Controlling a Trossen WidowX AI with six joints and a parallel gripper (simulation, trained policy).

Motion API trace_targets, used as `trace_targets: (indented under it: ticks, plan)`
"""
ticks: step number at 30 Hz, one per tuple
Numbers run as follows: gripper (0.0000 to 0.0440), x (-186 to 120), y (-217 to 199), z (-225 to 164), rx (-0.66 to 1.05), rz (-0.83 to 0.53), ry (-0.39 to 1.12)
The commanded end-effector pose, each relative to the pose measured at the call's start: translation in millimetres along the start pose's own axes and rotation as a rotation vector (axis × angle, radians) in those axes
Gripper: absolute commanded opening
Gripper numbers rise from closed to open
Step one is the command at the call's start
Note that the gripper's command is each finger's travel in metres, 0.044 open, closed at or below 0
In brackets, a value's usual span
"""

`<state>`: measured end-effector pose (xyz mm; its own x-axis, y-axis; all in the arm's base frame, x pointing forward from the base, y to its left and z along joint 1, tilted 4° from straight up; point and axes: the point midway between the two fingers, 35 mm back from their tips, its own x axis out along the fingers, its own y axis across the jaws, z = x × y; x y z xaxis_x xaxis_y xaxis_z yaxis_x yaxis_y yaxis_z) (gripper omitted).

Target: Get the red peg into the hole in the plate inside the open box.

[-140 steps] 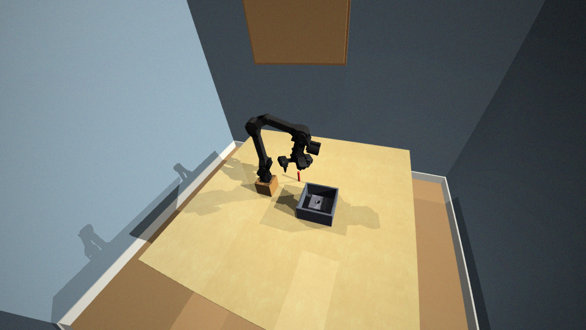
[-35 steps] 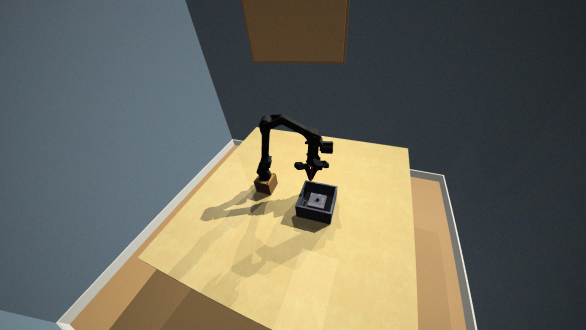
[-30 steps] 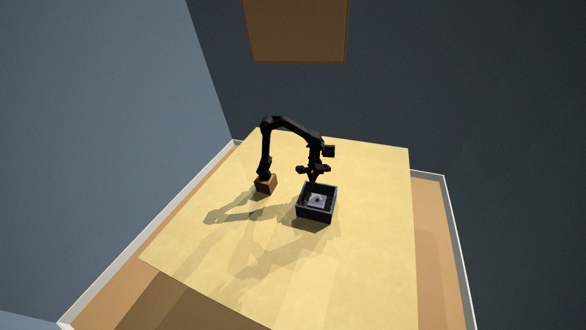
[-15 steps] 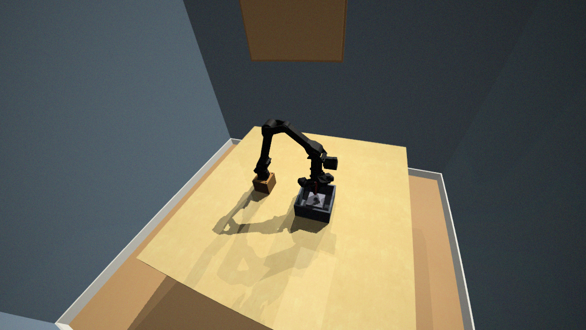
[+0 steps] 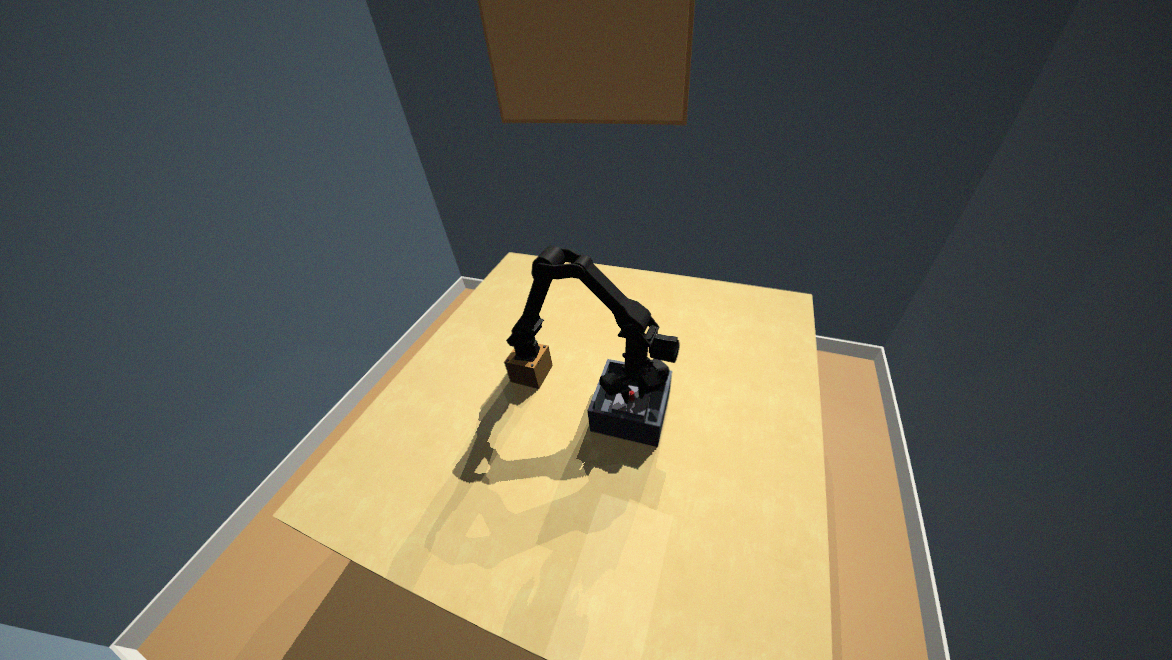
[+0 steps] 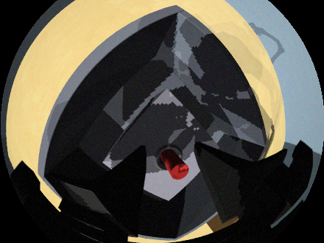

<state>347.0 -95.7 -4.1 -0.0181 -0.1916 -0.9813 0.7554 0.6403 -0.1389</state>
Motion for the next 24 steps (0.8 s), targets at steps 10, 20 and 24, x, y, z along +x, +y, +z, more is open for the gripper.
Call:
trace_targets:
  ticks: [10, 20, 24]
  plan:
    - [0.044, -13, 30, 42, -0.021, 0.115, 0.018]
    - [0.044, -36, 63, 72, -0.029, 0.239, -0.016]
    - [0.044, -36, 63, 72, -0.029, 0.24, -0.016]
